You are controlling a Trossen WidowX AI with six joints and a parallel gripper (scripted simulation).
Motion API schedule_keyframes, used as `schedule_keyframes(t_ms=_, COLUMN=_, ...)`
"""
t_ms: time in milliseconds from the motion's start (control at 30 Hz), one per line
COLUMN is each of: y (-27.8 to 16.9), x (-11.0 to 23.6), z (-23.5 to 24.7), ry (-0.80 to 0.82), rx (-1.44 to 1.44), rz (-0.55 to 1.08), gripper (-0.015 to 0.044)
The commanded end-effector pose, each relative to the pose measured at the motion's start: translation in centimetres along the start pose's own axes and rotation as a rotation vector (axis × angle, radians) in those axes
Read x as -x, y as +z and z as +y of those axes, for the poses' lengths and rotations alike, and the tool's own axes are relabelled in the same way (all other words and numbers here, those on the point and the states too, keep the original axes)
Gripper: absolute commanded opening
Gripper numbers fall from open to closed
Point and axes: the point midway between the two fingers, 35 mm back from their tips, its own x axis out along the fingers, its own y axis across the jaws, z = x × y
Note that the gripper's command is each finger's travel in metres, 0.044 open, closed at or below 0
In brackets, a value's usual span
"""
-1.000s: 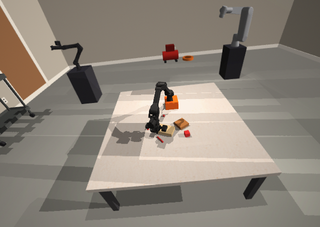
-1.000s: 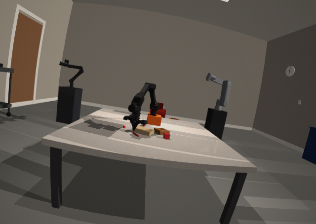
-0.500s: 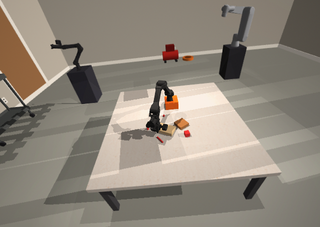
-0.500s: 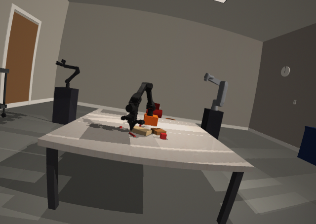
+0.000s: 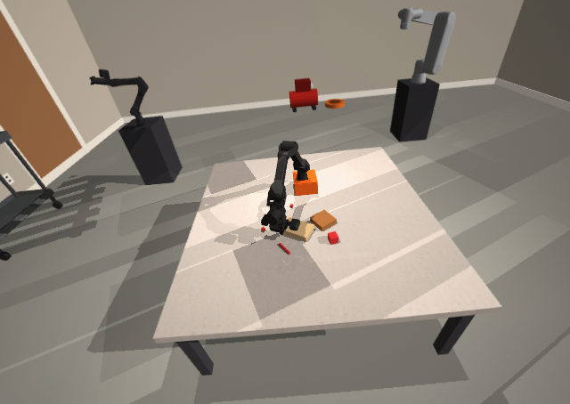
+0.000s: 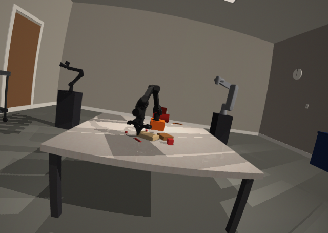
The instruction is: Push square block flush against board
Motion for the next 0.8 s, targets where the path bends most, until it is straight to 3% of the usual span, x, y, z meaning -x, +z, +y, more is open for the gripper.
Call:
schedule_keyframes(t_ms=0, y=-0.8, x=-0.4, z=0.2, ry=0.004, rx=0.000, rz=0.018, gripper=0.0000)
schedule_keyframes(t_ms=767, y=-2.9, x=-0.4, z=0.6, ry=0.005, rx=0.000, rz=0.019, gripper=0.0000)
